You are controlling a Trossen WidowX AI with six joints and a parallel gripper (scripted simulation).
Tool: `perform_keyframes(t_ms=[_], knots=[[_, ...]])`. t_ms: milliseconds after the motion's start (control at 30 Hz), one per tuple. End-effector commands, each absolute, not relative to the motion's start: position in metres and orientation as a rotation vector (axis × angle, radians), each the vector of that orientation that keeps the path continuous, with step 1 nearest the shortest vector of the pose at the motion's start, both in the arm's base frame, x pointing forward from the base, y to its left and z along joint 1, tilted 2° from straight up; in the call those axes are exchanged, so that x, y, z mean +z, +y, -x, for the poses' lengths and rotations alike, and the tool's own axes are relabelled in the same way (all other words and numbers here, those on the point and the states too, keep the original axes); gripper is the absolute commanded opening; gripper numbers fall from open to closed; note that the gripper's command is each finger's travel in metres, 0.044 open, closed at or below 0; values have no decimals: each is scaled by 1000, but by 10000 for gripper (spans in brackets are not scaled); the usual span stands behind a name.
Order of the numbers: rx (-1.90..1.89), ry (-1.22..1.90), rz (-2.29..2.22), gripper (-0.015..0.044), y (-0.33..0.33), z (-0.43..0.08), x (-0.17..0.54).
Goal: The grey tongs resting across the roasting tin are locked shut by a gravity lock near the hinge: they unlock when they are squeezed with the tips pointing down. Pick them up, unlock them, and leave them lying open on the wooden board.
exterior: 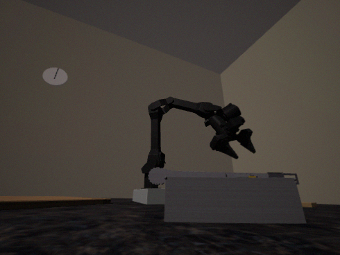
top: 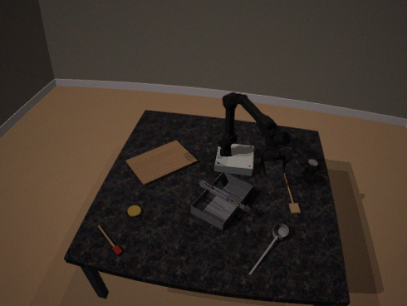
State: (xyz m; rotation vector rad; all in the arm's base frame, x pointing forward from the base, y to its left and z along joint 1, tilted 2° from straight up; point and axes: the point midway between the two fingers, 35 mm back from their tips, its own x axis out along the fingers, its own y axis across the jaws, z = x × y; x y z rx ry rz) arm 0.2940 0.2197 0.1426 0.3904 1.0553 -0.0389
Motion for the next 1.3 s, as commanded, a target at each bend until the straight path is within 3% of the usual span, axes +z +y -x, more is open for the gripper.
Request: perform_keyframes(t_ms=[0, 833, 1267], knots=[[28, 1157, -29, 440, 162, -334, 126], [693, 1446, 763, 440, -31, -372, 88], [703, 1446, 768, 440, -30, -372, 87]])
